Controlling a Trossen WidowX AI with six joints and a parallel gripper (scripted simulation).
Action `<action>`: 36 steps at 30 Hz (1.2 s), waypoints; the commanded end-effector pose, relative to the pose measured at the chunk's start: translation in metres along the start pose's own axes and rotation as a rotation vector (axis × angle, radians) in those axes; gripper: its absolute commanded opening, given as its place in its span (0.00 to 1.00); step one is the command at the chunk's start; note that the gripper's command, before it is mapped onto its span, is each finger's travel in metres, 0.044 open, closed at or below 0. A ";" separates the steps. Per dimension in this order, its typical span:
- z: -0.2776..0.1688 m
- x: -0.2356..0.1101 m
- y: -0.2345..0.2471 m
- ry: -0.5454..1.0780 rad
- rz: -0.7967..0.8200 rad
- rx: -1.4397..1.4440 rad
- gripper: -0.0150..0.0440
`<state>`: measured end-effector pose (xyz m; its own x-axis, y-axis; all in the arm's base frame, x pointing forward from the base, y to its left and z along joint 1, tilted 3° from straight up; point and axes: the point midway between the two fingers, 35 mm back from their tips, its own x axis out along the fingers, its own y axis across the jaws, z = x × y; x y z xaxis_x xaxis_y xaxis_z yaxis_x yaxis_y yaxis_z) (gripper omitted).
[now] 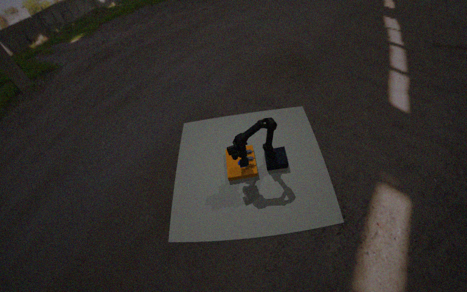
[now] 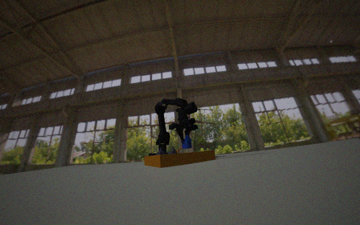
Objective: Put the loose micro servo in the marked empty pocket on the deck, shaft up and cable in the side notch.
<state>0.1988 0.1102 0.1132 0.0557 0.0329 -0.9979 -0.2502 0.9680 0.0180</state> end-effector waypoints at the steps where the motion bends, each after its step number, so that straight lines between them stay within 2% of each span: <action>1: -0.021 -0.003 0.000 -0.014 -0.001 0.001 0.25; 8: -0.048 -0.002 0.000 -0.012 -0.001 0.001 0.25; 36: -0.047 0.018 0.000 -0.012 -0.001 0.001 0.25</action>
<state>0.1539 0.0995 0.0926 0.0635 0.0387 -0.9972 -0.2523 0.9674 0.0215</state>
